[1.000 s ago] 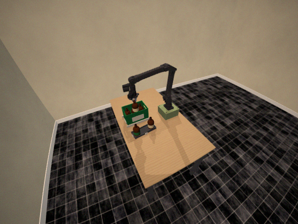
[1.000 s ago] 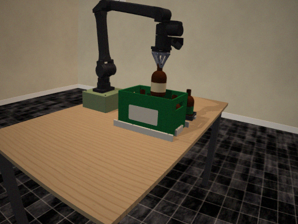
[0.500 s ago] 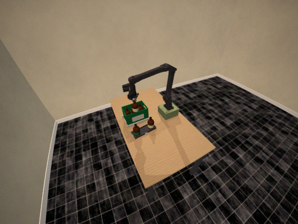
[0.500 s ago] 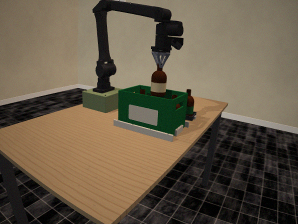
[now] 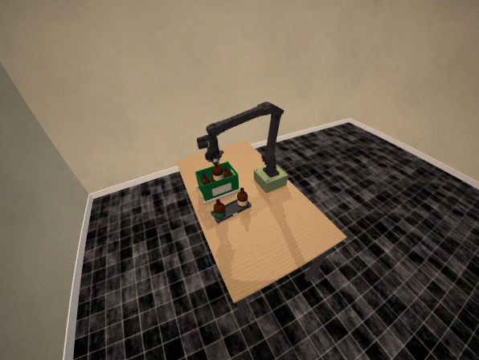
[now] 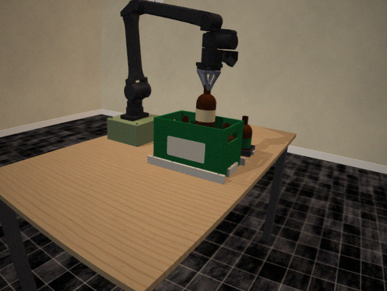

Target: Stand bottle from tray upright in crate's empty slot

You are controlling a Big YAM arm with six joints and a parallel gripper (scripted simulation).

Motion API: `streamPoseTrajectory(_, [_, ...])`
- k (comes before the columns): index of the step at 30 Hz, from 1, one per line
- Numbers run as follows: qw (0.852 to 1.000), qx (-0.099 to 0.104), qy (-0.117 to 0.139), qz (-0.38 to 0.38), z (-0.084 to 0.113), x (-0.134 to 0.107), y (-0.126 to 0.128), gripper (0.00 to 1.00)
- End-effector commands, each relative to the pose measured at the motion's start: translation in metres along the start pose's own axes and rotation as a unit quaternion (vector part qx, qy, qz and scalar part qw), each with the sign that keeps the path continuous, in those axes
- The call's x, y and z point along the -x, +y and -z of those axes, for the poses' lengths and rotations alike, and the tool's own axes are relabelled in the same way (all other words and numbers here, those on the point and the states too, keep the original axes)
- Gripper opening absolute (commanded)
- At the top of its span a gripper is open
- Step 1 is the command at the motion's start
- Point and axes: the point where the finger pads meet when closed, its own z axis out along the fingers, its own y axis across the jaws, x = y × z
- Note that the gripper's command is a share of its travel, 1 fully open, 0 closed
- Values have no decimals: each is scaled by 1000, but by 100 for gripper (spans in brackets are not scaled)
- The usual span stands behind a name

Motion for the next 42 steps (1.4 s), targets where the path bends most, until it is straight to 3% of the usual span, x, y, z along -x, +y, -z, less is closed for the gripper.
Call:
streamPoseTrajectory(1, [1000,-8,-6,3,1,-1,-3,0])
streamPoseTrajectory(15, [1000,-3,-3,3,-20,-1,-3,0])
streamPoseTrajectory(18, [1000,-11,-8,3,-13,-1,-3,0])
streamPoseTrajectory(24, [1000,-2,-2,3,-29,-1,-3,0])
streamPoseTrajectory(42, [1000,-5,-4,3,-33,-1,-3,0])
